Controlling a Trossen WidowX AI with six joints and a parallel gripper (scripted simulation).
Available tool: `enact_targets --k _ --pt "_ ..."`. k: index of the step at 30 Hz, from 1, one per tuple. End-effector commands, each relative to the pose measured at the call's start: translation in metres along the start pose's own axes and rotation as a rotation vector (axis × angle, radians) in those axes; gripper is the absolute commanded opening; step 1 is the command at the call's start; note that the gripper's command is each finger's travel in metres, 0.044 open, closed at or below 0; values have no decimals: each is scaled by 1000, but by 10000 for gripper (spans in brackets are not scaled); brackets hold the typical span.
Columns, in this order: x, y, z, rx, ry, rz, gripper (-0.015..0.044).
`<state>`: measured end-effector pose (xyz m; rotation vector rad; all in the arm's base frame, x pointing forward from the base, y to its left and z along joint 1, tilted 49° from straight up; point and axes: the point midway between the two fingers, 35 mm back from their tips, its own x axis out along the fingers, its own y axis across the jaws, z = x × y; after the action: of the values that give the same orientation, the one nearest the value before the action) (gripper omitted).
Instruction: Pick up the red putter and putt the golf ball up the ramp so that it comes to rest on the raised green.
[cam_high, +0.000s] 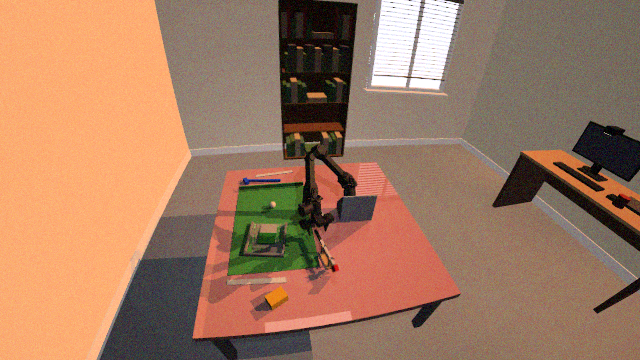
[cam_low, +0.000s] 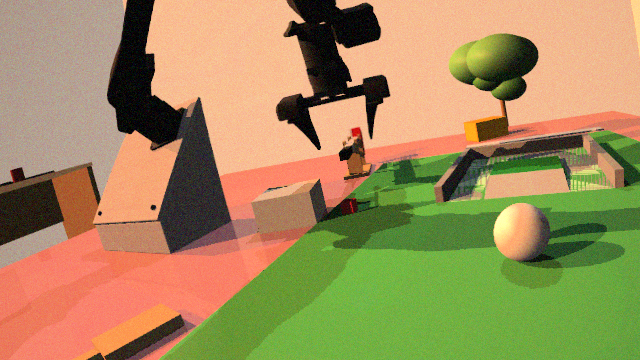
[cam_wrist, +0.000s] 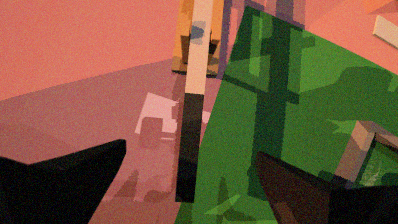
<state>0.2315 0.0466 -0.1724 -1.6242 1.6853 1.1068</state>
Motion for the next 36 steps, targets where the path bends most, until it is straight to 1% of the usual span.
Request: enact_targets --k 1,4,11,25,30,36 --pt "14 2 -4 -5 8 5 440" --pt "25 2 -8 -5 9 6 440" --pt "26 2 -8 -5 9 6 440" --pt "47 3 -14 -5 11 6 440" --pt "48 3 -15 -5 11 6 440" --pt "44 1 -13 1 4 3 282"
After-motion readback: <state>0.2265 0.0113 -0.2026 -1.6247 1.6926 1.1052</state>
